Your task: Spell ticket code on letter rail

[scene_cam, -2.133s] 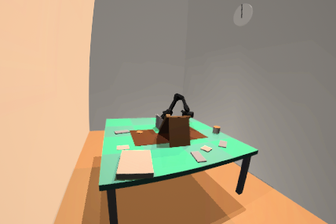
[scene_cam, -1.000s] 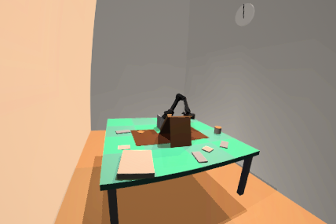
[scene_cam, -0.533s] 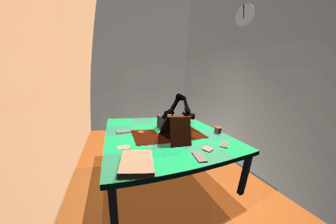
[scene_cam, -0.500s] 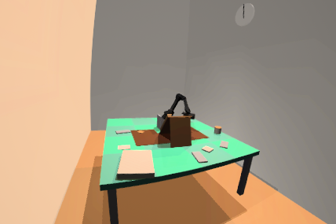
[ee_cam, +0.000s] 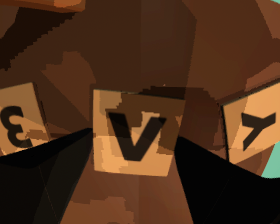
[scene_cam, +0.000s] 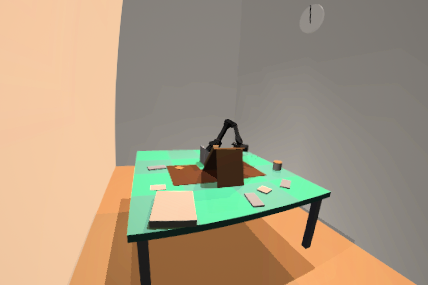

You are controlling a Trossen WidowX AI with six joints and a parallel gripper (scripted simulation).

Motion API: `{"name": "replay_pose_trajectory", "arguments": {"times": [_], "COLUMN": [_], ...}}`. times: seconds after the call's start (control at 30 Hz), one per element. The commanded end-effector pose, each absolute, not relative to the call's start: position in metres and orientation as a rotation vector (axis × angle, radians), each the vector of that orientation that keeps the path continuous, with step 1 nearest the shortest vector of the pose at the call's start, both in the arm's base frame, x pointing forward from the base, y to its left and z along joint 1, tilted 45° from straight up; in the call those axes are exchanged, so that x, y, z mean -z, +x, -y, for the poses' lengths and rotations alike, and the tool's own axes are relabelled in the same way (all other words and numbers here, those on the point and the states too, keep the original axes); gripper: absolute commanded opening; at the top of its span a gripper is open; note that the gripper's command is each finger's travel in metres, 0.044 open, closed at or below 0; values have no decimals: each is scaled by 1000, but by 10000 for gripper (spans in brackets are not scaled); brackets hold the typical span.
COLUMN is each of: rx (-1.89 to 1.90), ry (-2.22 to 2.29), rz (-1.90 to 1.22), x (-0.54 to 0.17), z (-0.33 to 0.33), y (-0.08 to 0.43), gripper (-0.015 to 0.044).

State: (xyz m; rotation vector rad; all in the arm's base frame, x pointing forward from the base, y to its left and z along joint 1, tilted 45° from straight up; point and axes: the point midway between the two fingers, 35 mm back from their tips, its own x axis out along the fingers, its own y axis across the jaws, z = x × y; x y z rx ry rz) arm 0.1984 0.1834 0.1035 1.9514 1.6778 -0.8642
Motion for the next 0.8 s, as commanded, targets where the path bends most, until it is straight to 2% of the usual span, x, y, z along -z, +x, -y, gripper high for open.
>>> {"name": "replay_pose_trajectory", "arguments": {"times": [0.0,0.07,0.37,0.77], "rx": [872,872,873,873], "ry": [1954,1954,1954,1953], "rz": [-1673,-1673,-1673,-1672], "x": [-102,-102,-107,-110], "z": [-183,-183,-178,-171], "y": [198,198,197,196], "gripper": [247,234,0,0]}}
